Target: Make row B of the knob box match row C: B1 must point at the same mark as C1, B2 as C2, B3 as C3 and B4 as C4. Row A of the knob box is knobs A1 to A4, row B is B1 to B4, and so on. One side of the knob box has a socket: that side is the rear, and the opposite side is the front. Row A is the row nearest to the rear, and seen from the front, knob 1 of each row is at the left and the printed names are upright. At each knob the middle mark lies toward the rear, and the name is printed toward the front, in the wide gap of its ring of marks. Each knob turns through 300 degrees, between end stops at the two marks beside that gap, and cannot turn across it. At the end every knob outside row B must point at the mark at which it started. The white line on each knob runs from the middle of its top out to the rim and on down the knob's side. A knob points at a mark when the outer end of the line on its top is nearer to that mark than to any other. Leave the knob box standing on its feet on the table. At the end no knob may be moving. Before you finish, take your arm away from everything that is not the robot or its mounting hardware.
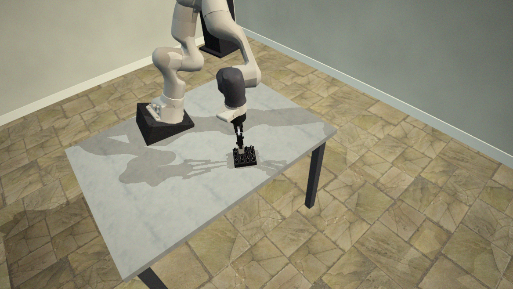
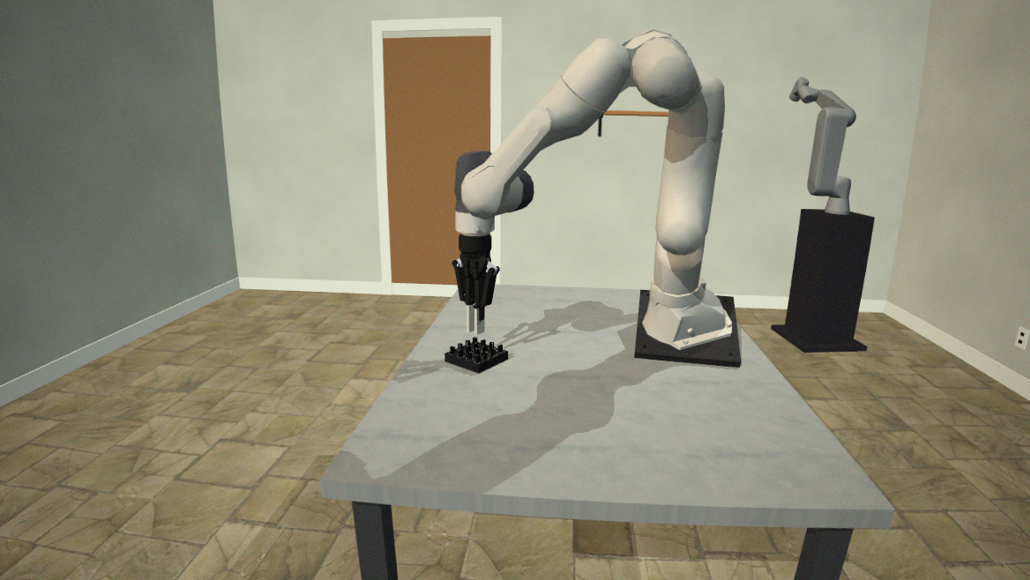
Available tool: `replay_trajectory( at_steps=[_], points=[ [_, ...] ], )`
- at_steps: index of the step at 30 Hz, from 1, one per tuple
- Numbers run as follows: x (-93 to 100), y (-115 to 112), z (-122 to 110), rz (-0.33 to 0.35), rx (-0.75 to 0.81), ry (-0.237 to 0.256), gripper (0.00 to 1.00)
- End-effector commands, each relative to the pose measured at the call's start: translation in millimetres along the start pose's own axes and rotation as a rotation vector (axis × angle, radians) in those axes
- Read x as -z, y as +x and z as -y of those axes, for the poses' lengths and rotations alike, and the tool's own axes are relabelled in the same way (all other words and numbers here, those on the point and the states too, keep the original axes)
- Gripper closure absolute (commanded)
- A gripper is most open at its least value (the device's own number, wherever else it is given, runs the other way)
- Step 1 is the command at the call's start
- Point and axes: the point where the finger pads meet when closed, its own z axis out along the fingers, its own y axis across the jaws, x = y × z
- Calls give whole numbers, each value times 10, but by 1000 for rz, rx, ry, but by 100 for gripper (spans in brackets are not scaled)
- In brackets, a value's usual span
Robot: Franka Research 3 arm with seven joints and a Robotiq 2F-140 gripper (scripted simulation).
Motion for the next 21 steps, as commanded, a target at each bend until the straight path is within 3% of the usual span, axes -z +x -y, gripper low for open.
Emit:
replay_trajectory(
  at_steps=[1,21],
  points=[
    [15,12,2,-4,-156,-2,88],
    [35,11,3,-4,-441,-1,88]
  ],
)
